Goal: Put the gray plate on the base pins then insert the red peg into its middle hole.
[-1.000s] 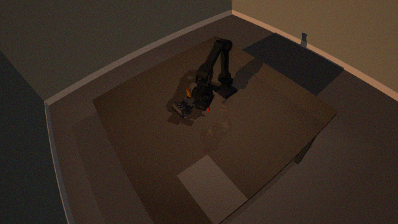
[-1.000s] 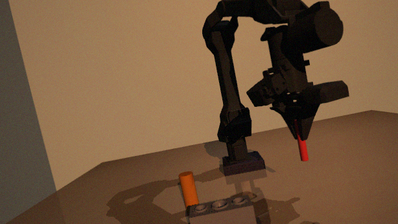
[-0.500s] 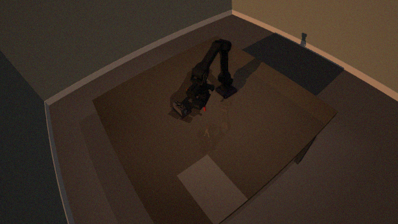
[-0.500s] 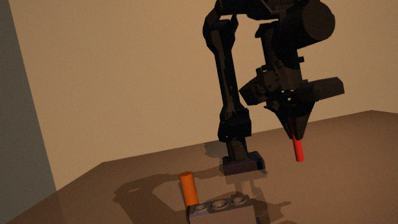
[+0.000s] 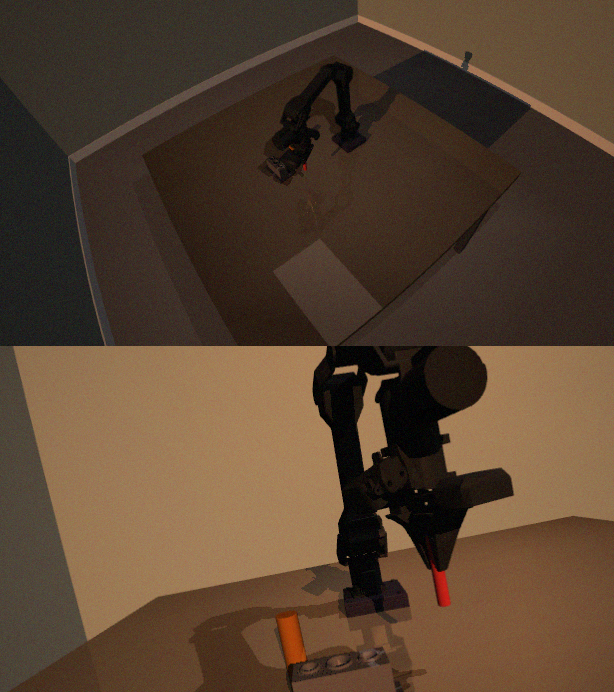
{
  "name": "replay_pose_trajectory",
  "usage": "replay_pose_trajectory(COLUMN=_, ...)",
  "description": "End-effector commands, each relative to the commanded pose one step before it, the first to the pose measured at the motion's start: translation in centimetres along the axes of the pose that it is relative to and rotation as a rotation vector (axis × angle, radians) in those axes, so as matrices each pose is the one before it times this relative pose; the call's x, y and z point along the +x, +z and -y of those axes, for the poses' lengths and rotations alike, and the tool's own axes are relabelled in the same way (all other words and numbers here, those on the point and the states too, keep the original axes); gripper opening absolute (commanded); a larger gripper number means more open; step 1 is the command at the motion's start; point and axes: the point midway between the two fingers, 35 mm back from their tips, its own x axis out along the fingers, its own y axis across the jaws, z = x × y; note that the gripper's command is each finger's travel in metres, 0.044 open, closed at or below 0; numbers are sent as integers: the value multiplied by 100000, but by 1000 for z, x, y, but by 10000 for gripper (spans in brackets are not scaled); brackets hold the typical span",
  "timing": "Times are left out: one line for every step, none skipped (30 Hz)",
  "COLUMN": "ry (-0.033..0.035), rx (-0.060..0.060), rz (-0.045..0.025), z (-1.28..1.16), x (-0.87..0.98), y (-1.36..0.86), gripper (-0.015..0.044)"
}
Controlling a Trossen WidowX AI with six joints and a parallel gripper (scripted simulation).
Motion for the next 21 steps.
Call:
replay_pose_trajectory(ry=-936, rx=-571, rz=261, z=-271, x=138, y=1109, gripper=0)
replay_pose_trajectory(ry=11, rx=-18, rz=4, z=-56, x=-11, y=290, gripper=0)
replay_pose_trajectory(ry=11, rx=-18, rz=5, z=-53, x=-11, y=292, gripper=0)
replay_pose_trajectory(ry=11, rx=-18, rz=5, z=-50, x=-10, y=293, gripper=0)
replay_pose_trajectory(ry=11, rx=-18, rz=5, z=-47, x=-9, y=295, gripper=0)
replay_pose_trajectory(ry=11, rx=-18, rz=5, z=-44, x=-9, y=296, gripper=0)
replay_pose_trajectory(ry=11, rx=-18, rz=5, z=-41, x=-8, y=298, gripper=0)
replay_pose_trajectory(ry=11, rx=-18, rz=5, z=-38, x=-7, y=299, gripper=0)
replay_pose_trajectory(ry=11, rx=-18, rz=5, z=-35, x=-7, y=301, gripper=0)
replay_pose_trajectory(ry=11, rx=-18, rz=6, z=-31, x=-6, y=302, gripper=0)
replay_pose_trajectory(ry=10, rx=-18, rz=6, z=-28, x=-6, y=303, gripper=0)
replay_pose_trajectory(ry=11, rx=-18, rz=6, z=-34, x=-7, y=302, gripper=0)
replay_pose_trajectory(ry=11, rx=-18, rz=6, z=-31, x=-6, y=303, gripper=0)
replay_pose_trajectory(ry=11, rx=-18, rz=6, z=-27, x=-5, y=305, gripper=0)
replay_pose_trajectory(ry=11, rx=-18, rz=7, z=-24, x=-5, y=306, gripper=0)
replay_pose_trajectory(ry=10, rx=-18, rz=7, z=-21, x=-4, y=307, gripper=0)
replay_pose_trajectory(ry=10, rx=-18, rz=7, z=-18, x=-3, y=308, gripper=0)
replay_pose_trajectory(ry=10, rx=-18, rz=7, z=-14, x=-3, y=309, gripper=0)
replay_pose_trajectory(ry=10, rx=-18, rz=7, z=-11, x=-2, y=311, gripper=0)
replay_pose_trajectory(ry=10, rx=-18, rz=7, z=-8, x=-1, y=312, gripper=0)
replay_pose_trajectory(ry=10, rx=-18, rz=7, z=-4, x=0, y=313, gripper=0)
